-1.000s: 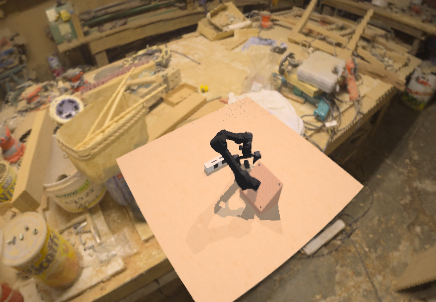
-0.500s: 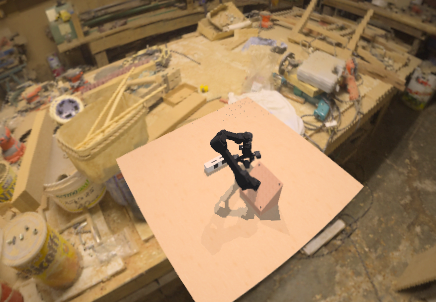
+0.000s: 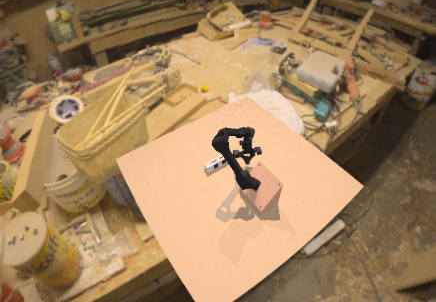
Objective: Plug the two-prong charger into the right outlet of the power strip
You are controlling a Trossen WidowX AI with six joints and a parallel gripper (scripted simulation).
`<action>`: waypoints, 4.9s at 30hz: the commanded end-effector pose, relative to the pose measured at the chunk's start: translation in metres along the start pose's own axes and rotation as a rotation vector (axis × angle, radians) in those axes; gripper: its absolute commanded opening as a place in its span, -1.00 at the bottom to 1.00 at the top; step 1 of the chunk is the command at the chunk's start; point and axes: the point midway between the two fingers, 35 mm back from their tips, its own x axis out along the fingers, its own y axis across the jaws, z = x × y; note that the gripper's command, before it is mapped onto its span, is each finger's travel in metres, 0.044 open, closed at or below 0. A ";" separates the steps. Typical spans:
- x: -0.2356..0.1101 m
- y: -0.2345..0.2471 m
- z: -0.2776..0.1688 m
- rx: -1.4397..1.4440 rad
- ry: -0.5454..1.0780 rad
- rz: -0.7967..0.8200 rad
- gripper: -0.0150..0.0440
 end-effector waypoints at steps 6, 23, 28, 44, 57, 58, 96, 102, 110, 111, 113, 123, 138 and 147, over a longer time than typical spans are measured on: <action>-0.006 0.007 -0.002 -0.031 0.000 -0.009 -0.49; 0.007 0.042 -0.008 -0.157 -0.005 -0.029 -0.49; 0.012 0.053 -0.010 -0.195 -0.006 -0.033 -0.49; 0.027 0.084 -0.023 -0.320 -0.002 -0.035 -0.49; 0.037 0.103 -0.035 -0.408 0.004 -0.030 -0.49; 0.037 0.104 -0.035 -0.408 0.004 -0.030 -0.49; 0.038 0.133 0.003 -0.445 0.005 -0.026 -0.49; 0.038 0.133 0.004 -0.446 0.005 -0.026 -0.49; 0.038 0.133 0.004 -0.446 0.005 -0.026 -0.49; 0.038 0.133 0.005 -0.446 0.005 -0.026 -0.49; 0.038 0.134 0.005 -0.446 0.005 -0.025 -0.49; 0.038 0.135 0.008 -0.446 0.005 -0.025 -0.49; 0.037 0.137 0.011 -0.446 0.005 -0.025 -0.49; 0.037 0.137 0.012 -0.446 0.005 -0.025 -0.49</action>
